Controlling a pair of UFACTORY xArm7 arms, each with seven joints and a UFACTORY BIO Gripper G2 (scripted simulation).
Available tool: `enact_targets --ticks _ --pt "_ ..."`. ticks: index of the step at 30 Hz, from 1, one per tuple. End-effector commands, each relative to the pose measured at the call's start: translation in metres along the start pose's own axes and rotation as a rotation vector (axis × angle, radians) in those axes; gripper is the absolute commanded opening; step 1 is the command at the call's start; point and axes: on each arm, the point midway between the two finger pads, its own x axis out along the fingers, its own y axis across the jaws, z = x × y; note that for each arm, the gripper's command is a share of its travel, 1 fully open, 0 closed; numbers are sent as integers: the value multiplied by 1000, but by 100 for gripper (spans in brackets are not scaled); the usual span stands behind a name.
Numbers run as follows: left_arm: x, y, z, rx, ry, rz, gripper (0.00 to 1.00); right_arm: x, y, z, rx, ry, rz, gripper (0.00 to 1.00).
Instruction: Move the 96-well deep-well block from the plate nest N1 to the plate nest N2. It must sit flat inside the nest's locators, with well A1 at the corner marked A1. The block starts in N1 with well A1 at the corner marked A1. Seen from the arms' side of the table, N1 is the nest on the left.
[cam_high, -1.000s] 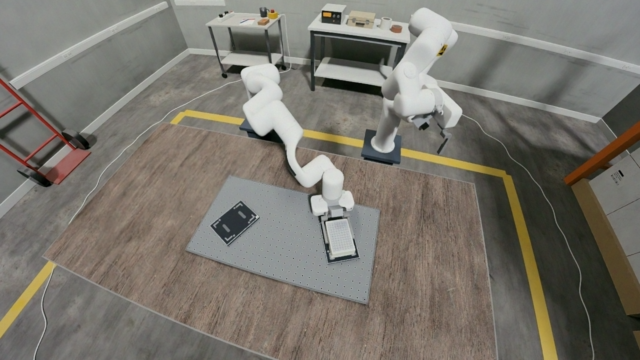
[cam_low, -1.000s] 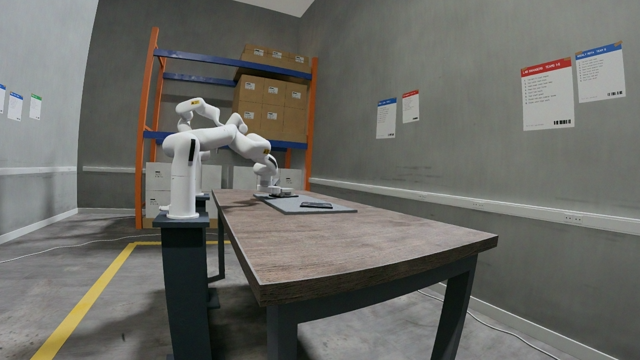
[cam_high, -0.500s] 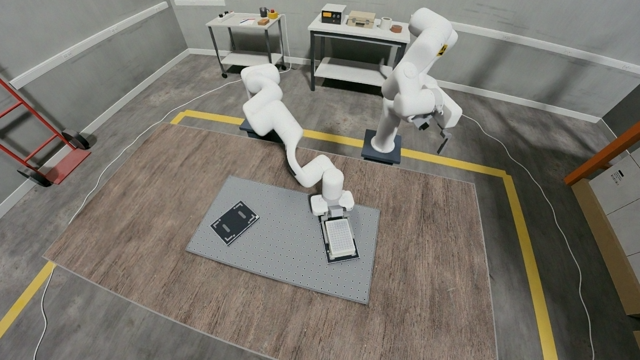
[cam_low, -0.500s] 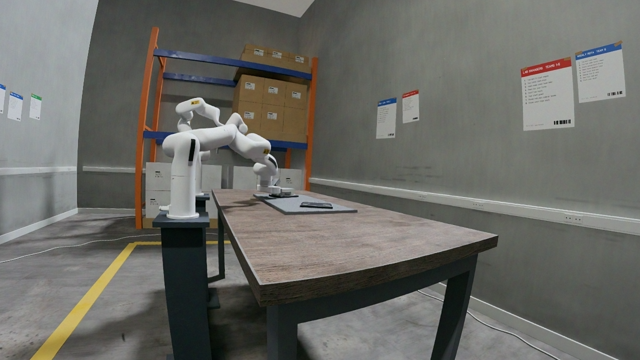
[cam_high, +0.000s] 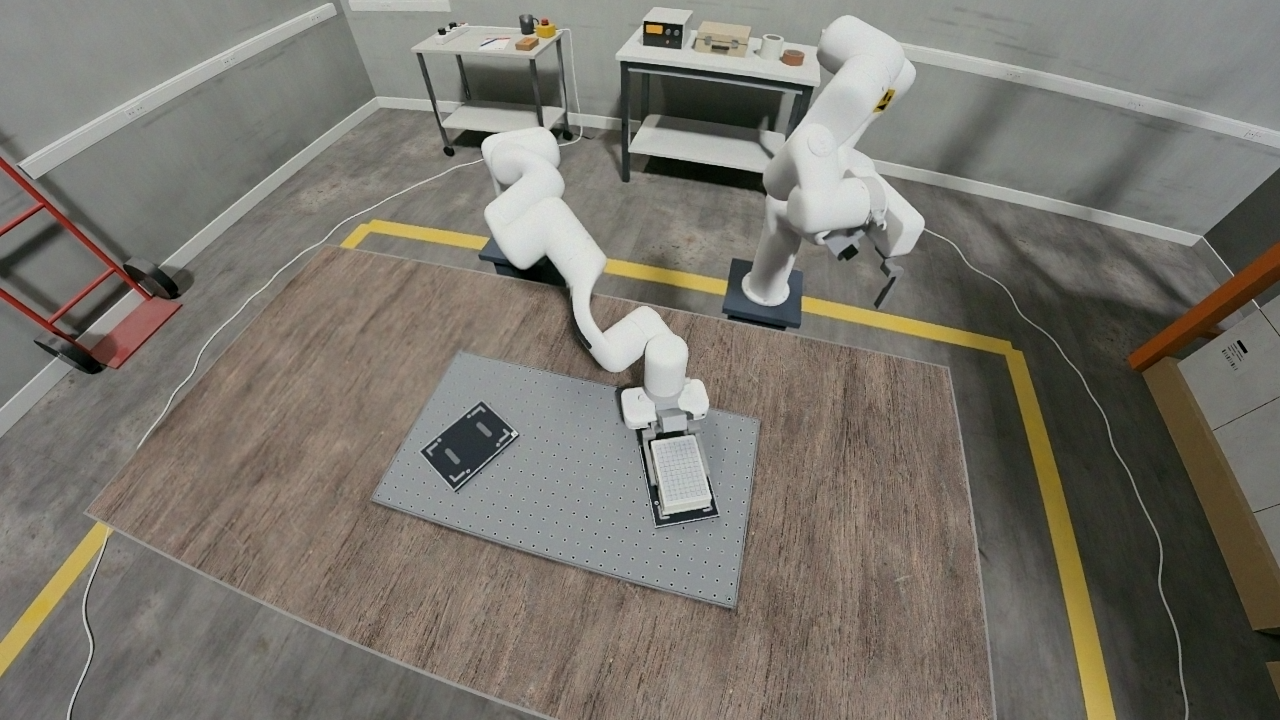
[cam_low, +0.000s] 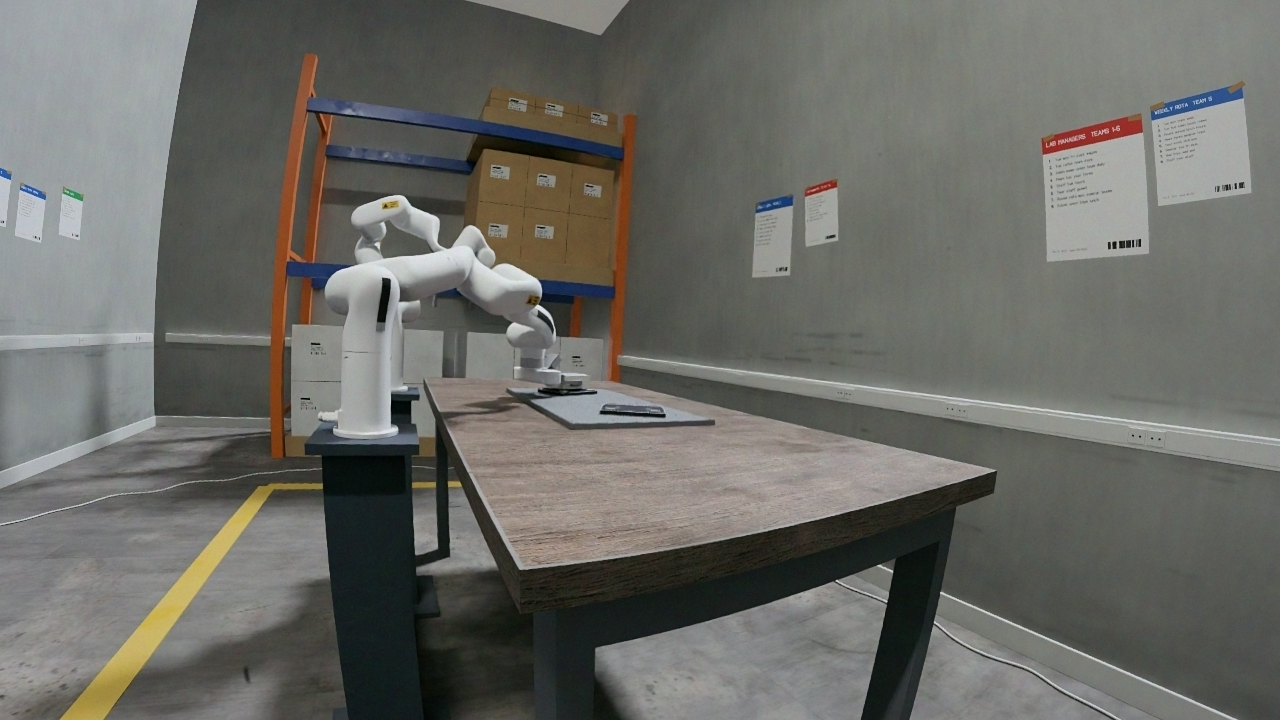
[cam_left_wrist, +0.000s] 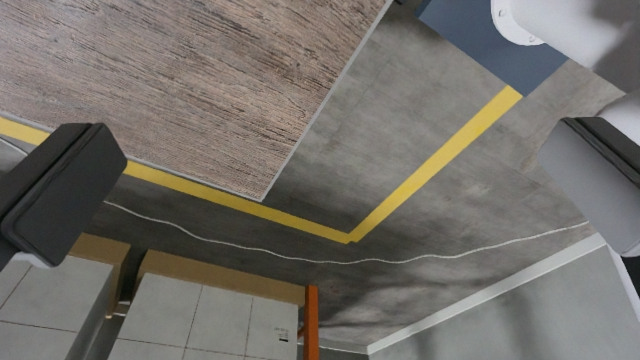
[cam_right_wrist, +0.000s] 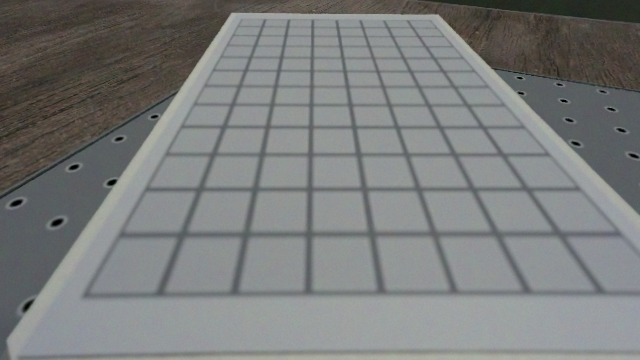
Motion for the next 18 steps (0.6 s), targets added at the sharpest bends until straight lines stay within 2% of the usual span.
enact_targets --ticks 1,18 --pt "-1 0 0 0 -1 2 100 1 0 7 3 -6 -1 0" --pt "-1 0 0 0 -1 2 100 1 0 15 3 -6 -1 0"
